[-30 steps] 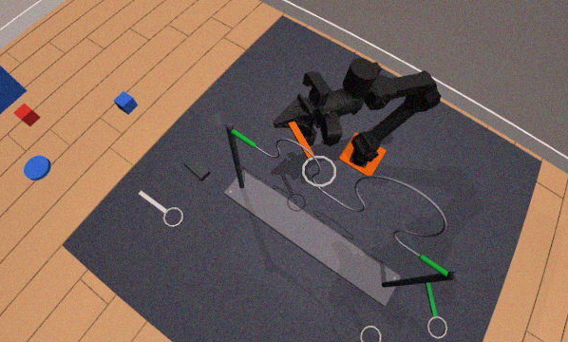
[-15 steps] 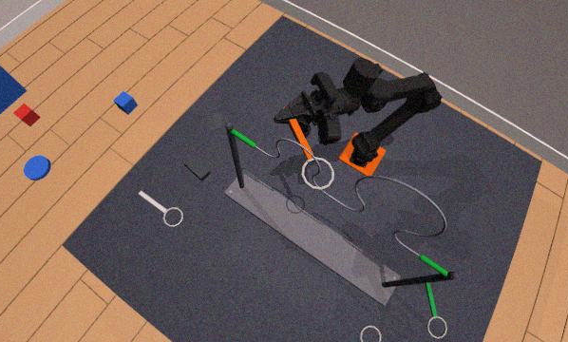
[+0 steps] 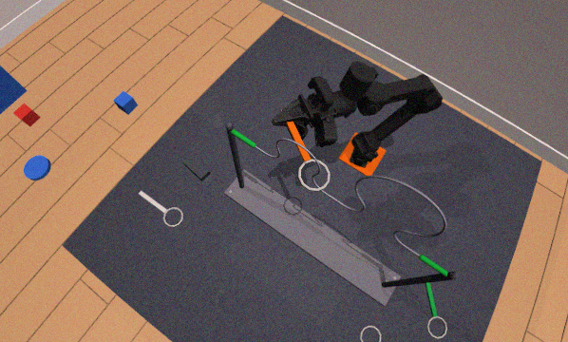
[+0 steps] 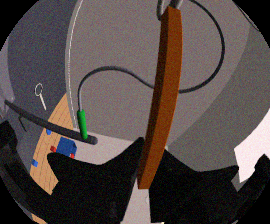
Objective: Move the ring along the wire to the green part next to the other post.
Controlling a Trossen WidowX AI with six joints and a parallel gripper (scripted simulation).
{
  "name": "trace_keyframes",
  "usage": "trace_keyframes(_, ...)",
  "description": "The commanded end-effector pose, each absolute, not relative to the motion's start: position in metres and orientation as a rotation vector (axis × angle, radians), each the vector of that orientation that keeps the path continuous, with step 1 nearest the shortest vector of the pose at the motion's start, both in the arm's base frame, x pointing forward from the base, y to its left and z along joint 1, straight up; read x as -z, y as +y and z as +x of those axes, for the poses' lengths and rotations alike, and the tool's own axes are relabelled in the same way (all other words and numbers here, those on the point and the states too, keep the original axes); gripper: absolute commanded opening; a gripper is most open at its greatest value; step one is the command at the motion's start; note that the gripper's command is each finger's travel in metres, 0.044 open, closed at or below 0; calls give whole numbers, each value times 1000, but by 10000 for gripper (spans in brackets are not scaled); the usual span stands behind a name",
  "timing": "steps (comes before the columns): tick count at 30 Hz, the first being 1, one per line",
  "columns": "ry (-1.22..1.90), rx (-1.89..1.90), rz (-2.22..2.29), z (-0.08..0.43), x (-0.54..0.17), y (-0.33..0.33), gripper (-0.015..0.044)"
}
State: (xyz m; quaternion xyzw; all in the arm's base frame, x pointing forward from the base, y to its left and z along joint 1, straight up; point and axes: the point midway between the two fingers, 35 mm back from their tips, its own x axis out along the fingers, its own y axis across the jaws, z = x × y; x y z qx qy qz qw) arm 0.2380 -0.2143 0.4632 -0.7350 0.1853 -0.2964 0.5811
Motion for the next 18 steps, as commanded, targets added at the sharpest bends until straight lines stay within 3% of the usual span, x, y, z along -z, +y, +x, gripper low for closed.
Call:
trace_keyframes(1, 433, 688, -1672, 237, -455, -215, -150)
trace_keyframes(18, 469, 629, -1335, 238, -400, -214, -150)
